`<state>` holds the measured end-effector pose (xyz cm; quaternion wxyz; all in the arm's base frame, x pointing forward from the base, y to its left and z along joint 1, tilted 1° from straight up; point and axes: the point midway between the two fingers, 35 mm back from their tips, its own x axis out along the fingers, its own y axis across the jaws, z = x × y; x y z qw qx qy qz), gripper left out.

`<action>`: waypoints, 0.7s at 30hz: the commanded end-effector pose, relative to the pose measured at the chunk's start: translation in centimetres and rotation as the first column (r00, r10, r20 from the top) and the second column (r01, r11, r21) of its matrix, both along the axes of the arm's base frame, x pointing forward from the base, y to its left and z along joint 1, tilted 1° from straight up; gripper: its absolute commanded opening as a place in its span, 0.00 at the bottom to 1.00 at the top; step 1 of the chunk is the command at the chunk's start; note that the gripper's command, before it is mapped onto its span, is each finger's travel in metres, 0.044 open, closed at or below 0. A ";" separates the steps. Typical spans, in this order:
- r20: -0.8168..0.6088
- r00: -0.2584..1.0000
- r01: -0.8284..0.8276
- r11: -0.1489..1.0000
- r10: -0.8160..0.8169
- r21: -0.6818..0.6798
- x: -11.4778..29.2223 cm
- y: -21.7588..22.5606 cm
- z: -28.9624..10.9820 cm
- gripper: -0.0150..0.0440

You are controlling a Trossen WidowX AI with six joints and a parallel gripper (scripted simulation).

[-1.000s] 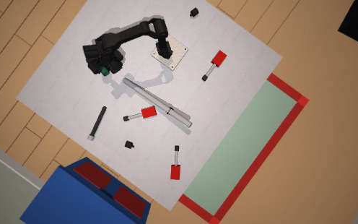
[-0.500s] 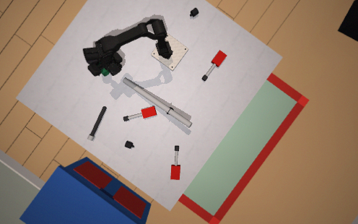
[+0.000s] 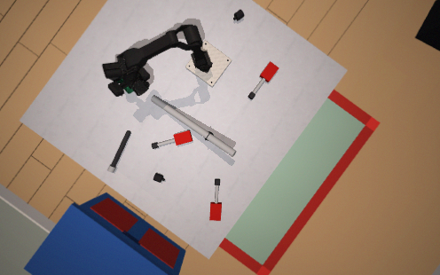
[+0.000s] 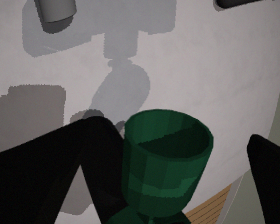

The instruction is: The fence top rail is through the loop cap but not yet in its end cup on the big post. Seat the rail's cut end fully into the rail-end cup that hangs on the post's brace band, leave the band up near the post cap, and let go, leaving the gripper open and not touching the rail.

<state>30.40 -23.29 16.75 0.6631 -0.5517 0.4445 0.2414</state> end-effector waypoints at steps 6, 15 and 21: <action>-0.009 1.000 0.007 1.000 -0.007 0.006 0.5 -0.2 -1.7 1.00; -0.009 1.000 0.007 1.000 -0.007 0.006 0.9 -0.2 -2.5 1.00; -0.009 1.000 0.007 1.000 -0.007 0.006 0.9 -0.2 -2.5 0.73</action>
